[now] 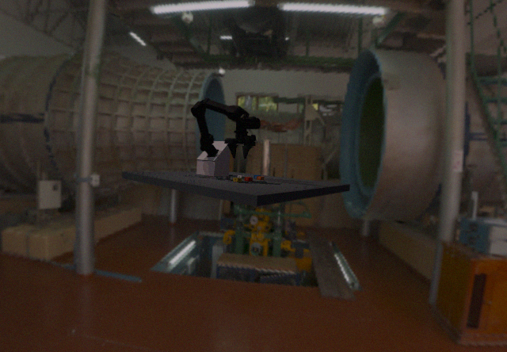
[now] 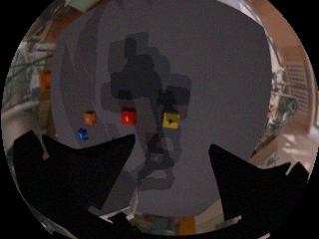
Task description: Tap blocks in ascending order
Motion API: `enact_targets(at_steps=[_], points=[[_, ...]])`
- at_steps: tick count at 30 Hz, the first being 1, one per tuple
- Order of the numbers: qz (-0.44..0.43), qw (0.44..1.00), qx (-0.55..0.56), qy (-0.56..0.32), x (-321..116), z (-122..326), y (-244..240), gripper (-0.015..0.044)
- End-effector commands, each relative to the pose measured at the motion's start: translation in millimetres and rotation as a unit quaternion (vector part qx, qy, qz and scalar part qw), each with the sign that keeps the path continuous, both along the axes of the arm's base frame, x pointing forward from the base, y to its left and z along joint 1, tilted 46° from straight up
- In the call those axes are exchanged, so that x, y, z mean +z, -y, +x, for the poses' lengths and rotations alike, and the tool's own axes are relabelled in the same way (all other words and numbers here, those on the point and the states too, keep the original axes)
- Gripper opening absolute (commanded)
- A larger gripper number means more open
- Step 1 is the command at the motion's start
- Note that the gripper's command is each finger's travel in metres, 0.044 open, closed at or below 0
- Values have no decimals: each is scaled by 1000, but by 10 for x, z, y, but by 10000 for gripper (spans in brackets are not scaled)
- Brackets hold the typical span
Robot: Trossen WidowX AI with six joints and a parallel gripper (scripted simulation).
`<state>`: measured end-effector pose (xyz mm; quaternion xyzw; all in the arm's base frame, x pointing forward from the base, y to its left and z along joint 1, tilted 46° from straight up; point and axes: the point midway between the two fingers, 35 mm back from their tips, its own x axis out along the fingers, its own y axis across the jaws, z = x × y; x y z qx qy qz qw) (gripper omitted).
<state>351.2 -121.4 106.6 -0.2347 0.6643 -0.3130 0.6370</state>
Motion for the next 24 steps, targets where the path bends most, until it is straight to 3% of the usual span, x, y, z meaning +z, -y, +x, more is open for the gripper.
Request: enact_targets(at_steps=[1,13,19,24], points=[[1,1000,1,-1,5,-2,0,400],[2,1000,2,-1,-25,10,-31,400],[15,1000,5,0,-790,126,-826,400],[10,1000,2,-1,-1463,-54,-1498,400]])
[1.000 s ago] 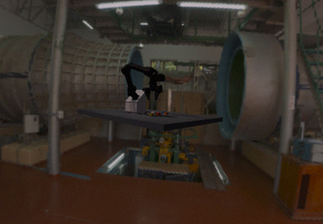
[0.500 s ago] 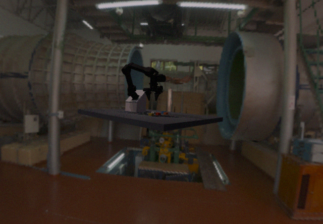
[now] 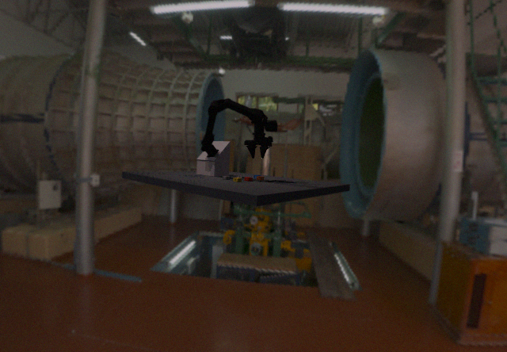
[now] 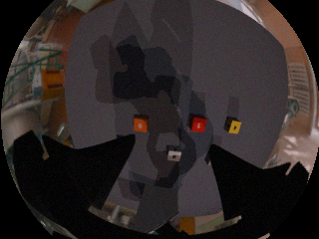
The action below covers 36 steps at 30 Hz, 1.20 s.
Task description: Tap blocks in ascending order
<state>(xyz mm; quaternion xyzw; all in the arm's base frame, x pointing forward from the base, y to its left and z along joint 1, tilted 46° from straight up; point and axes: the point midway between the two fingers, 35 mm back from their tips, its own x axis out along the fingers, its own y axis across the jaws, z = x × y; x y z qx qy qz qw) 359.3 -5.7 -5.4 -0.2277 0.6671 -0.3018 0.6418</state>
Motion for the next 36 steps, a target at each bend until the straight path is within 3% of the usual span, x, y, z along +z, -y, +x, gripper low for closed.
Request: enact_targets(at_steps=[1,8,14,23,36], points=[[-6,1000,-2,-2,-438,-182,-430,400],[-7,1000,-2,-2,-481,-205,-469,400],[-9,1000,-2,-1,-1030,-263,85,242],[-9,1000,-2,-2,-1051,-269,109,20],[-9,1000,-2,-2,-1102,-273,160,20]])
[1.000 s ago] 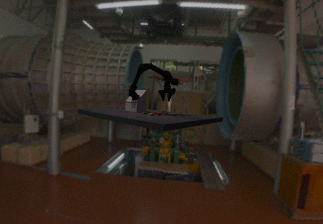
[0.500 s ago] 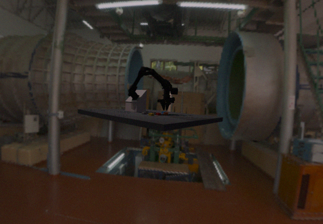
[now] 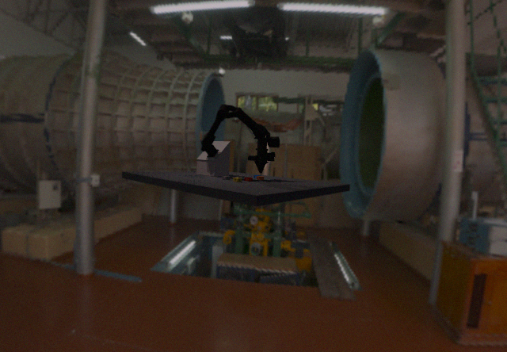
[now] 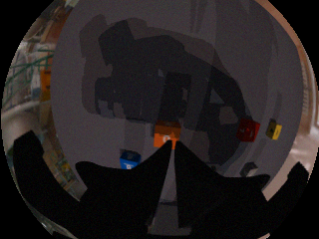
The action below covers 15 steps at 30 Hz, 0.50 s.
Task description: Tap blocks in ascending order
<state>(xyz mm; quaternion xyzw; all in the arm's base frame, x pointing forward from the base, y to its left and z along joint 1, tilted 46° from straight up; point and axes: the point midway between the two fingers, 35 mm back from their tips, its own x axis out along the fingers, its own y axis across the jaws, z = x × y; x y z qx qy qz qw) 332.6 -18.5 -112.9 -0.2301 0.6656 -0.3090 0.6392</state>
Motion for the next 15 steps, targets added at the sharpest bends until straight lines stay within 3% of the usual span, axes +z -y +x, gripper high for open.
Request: enact_targets(at_steps=[1,15], points=[[-2,1000,2,-2,-38,-7,43,20],[-2,1000,2,-2,-185,-27,195,20]])
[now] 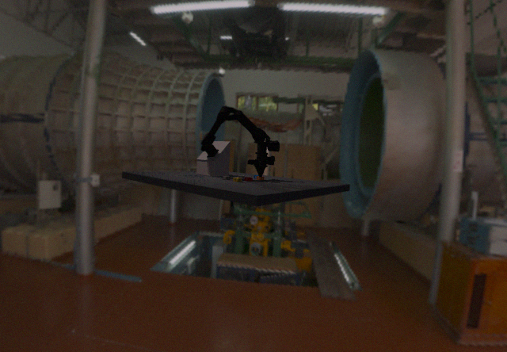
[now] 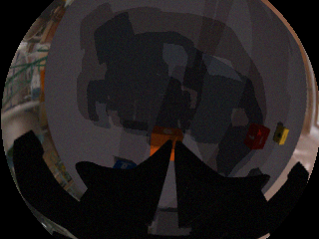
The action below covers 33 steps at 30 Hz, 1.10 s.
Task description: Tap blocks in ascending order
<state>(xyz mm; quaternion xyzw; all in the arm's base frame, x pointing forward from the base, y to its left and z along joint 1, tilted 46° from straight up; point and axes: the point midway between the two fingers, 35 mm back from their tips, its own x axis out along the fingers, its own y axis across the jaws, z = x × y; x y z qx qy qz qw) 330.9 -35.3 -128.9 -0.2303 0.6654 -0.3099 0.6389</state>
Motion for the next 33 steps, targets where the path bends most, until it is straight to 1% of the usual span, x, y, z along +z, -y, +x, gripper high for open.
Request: enact_targets(at_steps=[1,4,8,12,17,23,25,31,33], points=[[-2,1000,2,-2,-27,-10,29,20],[-2,1000,2,-2,-27,-10,29,20],[-1,1000,2,-2,184,15,-187,20],[-1,1000,2,-2,205,21,-211,20],[1,1000,2,-2,729,81,-741,20],[1,1000,2,-2,754,79,-765,20],[2,1000,2,-2,837,107,-686,20],[-1,1000,2,-2,1584,179,81,20],[-2,1000,2,-3,1671,165,174,20]])
